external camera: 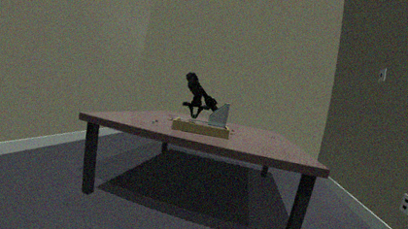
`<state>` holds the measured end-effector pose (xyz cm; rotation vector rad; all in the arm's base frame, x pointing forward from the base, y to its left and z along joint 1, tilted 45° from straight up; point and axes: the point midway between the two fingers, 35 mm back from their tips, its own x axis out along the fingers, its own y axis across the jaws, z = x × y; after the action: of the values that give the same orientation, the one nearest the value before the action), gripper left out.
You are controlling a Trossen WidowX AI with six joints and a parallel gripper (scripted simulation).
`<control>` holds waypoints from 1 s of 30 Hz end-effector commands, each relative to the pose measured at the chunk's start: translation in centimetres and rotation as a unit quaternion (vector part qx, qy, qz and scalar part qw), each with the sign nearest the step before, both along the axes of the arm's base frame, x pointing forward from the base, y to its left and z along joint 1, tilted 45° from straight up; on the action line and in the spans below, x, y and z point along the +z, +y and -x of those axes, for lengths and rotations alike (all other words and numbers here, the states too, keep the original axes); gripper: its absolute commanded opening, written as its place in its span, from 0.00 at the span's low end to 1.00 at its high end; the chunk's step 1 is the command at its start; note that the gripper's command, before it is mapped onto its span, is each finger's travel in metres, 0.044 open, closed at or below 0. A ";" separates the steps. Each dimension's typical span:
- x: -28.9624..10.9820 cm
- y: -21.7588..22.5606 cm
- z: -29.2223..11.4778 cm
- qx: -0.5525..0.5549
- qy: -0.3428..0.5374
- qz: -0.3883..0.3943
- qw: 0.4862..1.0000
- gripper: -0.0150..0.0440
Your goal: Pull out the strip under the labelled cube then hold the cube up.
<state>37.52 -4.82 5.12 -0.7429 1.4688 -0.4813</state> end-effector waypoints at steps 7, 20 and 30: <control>-0.8 0.4 3.7 -0.001 0.003 0.000 1.000 0.25; -1.6 0.6 7.6 -0.001 0.004 0.000 1.000 0.25; 0.9 3.1 7.8 -0.001 0.005 -0.001 1.000 0.25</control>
<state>29.80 -2.17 5.40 -0.7507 1.4785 -0.4740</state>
